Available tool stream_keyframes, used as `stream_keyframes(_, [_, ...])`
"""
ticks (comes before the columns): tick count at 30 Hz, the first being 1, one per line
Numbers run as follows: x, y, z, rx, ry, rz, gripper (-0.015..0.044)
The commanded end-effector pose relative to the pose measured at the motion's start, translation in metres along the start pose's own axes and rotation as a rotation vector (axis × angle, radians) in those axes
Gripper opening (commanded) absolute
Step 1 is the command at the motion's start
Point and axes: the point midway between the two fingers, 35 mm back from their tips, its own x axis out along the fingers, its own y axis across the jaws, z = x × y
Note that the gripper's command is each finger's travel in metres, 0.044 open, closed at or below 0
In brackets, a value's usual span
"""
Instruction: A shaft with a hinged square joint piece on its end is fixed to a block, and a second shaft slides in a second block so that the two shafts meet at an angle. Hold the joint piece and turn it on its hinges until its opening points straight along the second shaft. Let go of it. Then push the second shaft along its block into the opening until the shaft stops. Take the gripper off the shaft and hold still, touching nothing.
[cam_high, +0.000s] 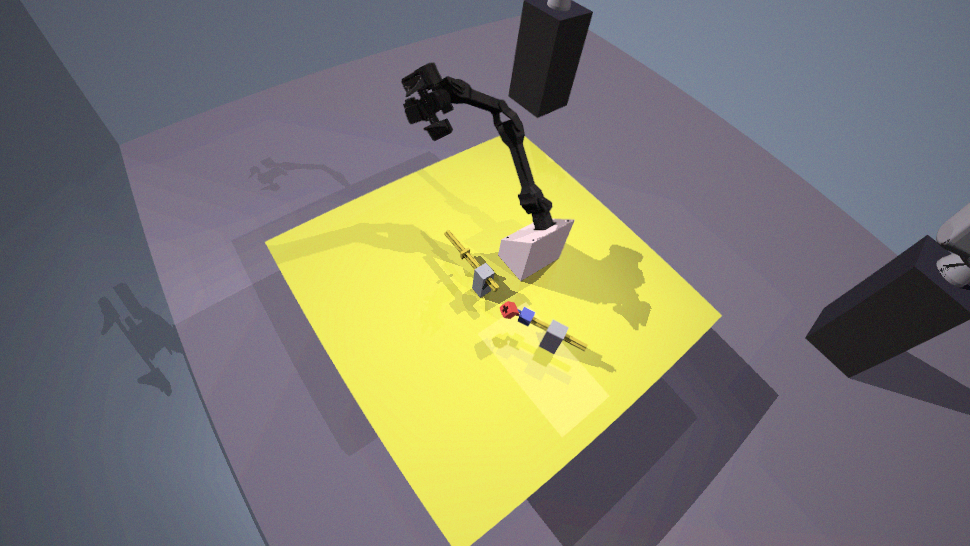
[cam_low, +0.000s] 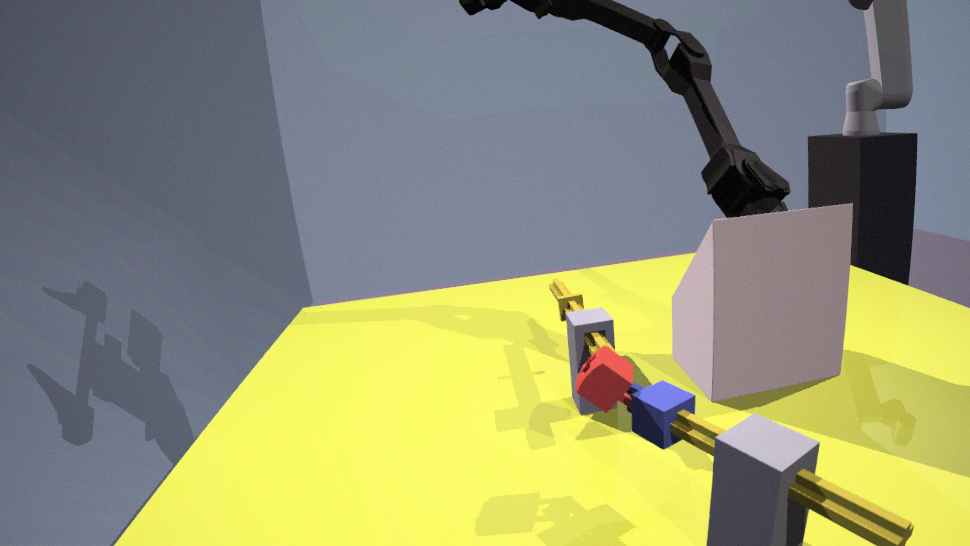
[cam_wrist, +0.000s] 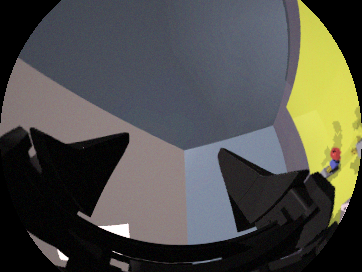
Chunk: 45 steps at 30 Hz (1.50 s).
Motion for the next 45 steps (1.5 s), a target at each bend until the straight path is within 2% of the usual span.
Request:
stream_keyframes(1, [0.028,-0.033,0.012,0.001,-0.031,-0.101,0.0440])
stream_keyframes(12, [0.081,-0.111,0.035,-0.040,-0.104,-0.353,0.0440])
stream_keyframes(23, [0.116,-0.196,0.049,-0.122,-0.146,-0.625,0.0440])
stream_keyframes(33, [0.132,-0.272,0.055,-0.227,-0.153,-0.879,0.0440])
stream_keyframes(45, [0.133,-0.365,0.054,-0.385,-0.103,-1.198,0.0440])
